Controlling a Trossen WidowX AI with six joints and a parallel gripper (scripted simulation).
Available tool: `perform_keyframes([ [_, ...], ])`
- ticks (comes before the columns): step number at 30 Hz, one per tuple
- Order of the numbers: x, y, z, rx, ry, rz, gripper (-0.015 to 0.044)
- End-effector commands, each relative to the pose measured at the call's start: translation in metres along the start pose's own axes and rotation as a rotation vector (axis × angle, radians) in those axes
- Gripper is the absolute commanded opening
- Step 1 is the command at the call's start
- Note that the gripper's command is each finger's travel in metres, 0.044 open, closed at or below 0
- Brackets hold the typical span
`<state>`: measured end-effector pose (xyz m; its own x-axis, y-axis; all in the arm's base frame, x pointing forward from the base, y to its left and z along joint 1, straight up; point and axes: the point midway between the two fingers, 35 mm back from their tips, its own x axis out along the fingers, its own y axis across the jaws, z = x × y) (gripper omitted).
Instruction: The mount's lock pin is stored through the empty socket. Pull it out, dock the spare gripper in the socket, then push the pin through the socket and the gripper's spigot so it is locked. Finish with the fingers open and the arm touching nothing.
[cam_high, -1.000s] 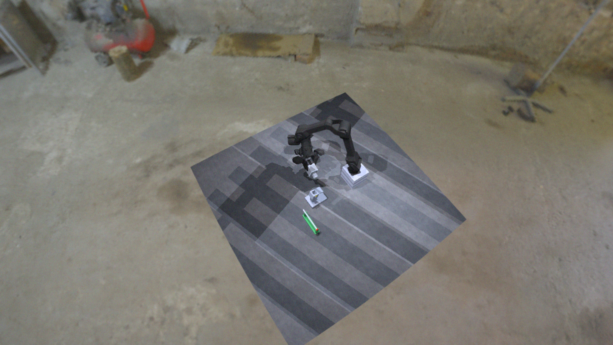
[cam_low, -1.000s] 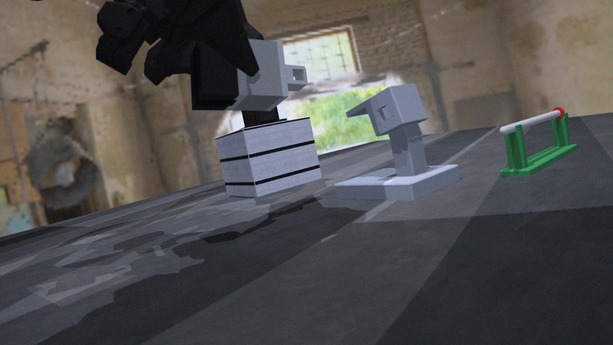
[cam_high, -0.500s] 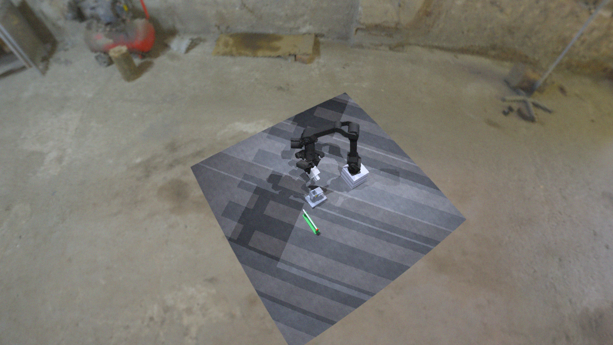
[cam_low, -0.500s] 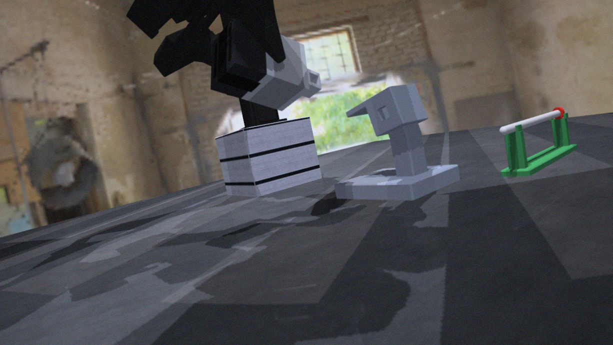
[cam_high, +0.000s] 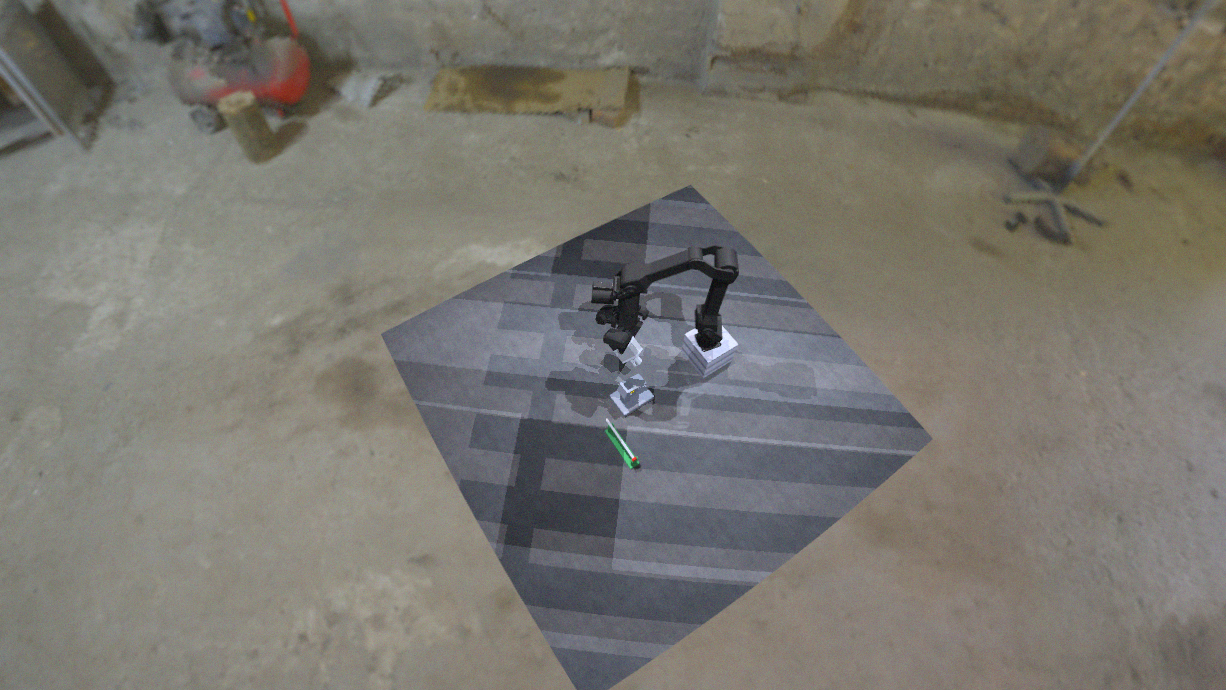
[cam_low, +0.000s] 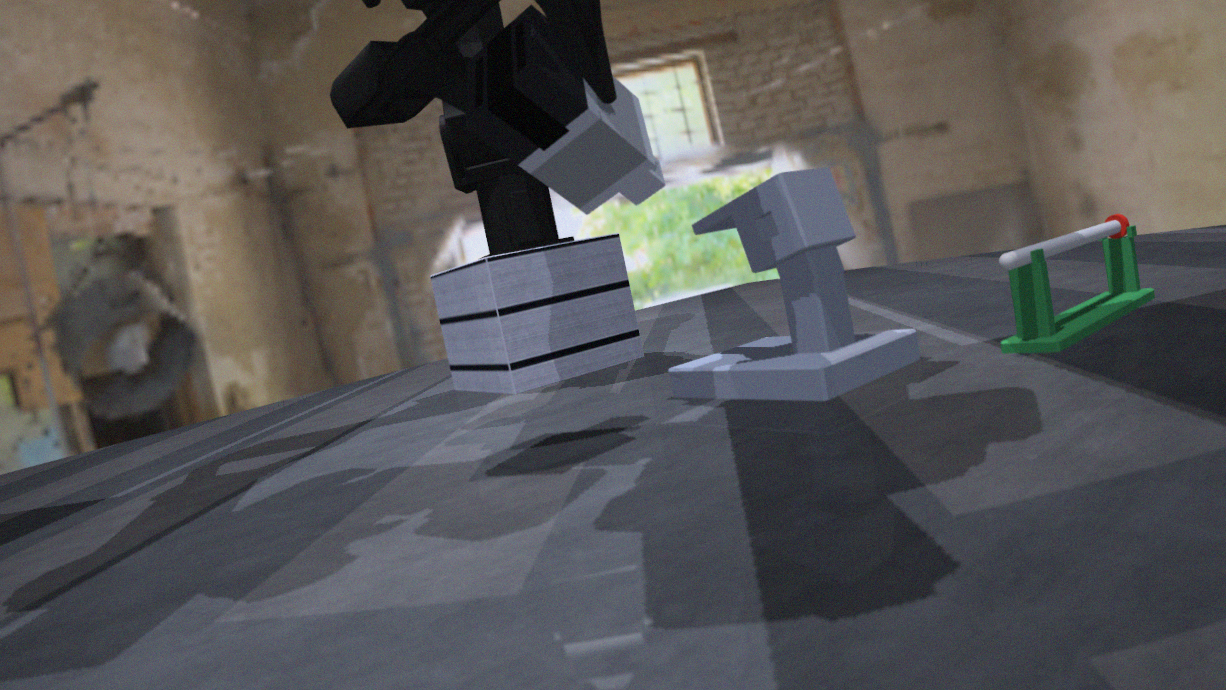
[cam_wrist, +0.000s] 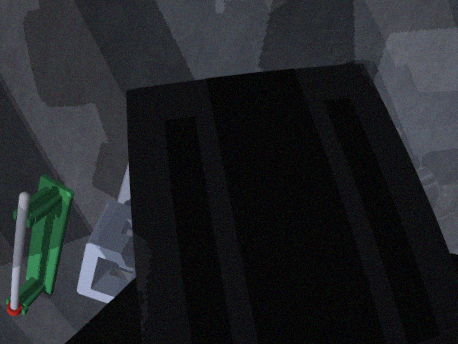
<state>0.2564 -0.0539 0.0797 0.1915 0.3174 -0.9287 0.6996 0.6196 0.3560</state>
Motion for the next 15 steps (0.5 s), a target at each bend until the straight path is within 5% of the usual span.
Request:
perform_keyframes([
  [1, -0.001, 0.004, -0.005, -0.076, -0.042, 0.004, 0.0],
  [15, -0.001, 0.02, -0.02, -0.335, -0.192, 0.016, 0.0],
])
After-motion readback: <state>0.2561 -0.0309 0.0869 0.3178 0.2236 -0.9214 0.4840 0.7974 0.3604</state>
